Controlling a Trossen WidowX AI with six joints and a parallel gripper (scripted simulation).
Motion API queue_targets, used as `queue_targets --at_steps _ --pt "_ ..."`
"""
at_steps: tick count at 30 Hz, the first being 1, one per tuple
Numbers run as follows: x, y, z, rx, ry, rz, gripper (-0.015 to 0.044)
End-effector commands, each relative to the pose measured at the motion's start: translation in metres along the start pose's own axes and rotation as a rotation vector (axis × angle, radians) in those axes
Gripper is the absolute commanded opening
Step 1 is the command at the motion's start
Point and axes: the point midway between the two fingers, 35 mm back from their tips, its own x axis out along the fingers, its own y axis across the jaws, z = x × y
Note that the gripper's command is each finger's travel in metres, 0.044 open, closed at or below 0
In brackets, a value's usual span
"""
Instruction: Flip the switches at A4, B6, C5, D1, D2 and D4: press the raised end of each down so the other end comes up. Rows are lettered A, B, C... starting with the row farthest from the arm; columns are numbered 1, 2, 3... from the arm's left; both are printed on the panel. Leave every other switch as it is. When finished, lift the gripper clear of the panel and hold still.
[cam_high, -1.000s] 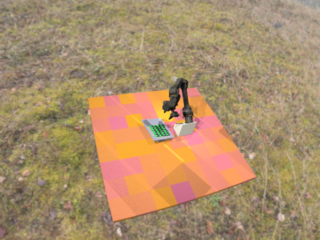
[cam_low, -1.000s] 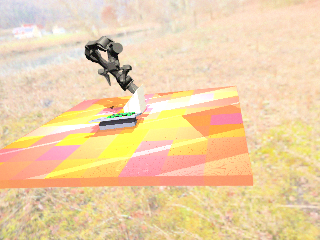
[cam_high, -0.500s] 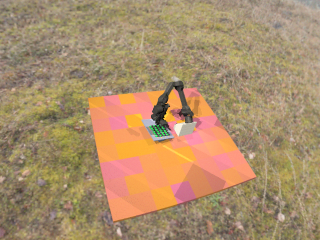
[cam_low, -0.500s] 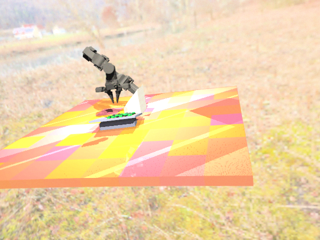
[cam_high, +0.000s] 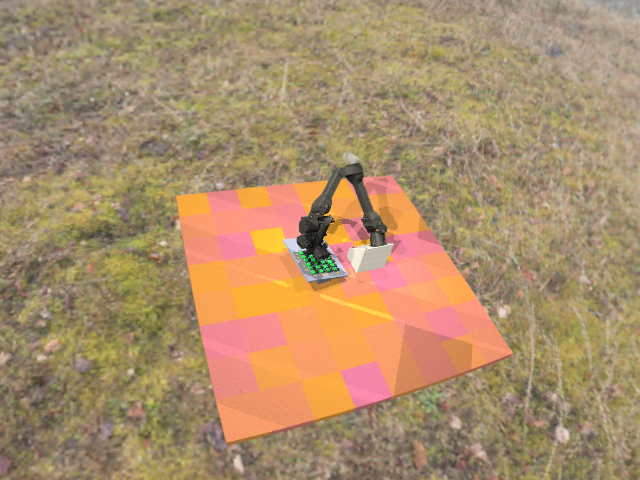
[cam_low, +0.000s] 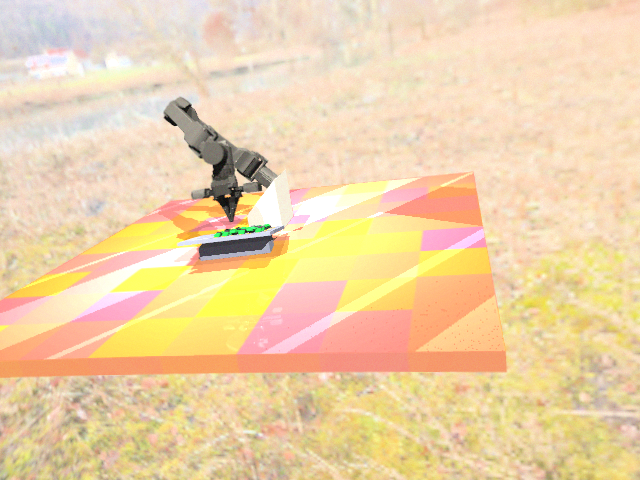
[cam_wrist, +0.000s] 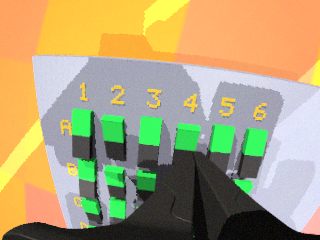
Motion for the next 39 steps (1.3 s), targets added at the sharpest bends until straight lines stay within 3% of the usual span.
queue_targets --at_steps 1,39 --pt "0.009 0.000 -0.002 -0.005 0.009 -0.003 0.0000" --pt "0.024 0.000 -0.002 -0.005 0.009 -0.003 0.0000"
